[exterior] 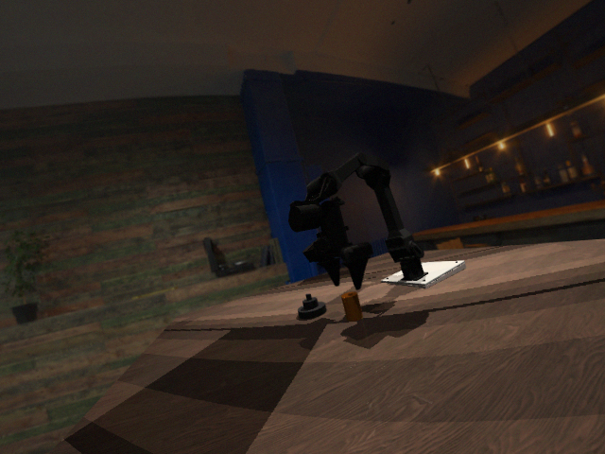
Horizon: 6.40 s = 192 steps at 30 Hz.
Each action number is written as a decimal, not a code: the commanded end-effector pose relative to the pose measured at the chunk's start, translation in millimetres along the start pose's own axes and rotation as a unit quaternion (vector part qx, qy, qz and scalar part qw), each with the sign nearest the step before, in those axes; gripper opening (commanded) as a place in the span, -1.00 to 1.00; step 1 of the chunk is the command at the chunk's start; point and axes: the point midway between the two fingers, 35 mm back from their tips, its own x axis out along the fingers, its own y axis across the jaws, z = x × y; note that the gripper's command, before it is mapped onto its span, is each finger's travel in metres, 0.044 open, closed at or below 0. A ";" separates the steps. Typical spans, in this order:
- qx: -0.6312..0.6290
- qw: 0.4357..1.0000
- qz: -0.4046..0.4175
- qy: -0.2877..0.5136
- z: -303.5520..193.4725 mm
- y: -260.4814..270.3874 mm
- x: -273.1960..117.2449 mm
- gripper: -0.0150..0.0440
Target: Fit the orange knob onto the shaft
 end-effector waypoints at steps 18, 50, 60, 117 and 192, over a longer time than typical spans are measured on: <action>0.001 1.000 -0.004 0.005 -0.1 -0.9 36.4 1.00; 0.001 1.000 -0.004 0.005 -2.8 -1.6 70.3 0.29; 0.001 1.000 -0.004 0.005 -2.5 -1.5 69.5 -0.20; 0.001 1.000 -0.005 0.005 31.3 -43.9 -50.6 -0.49; 0.003 1.000 -0.009 0.003 50.1 -143.4 5.6 -0.49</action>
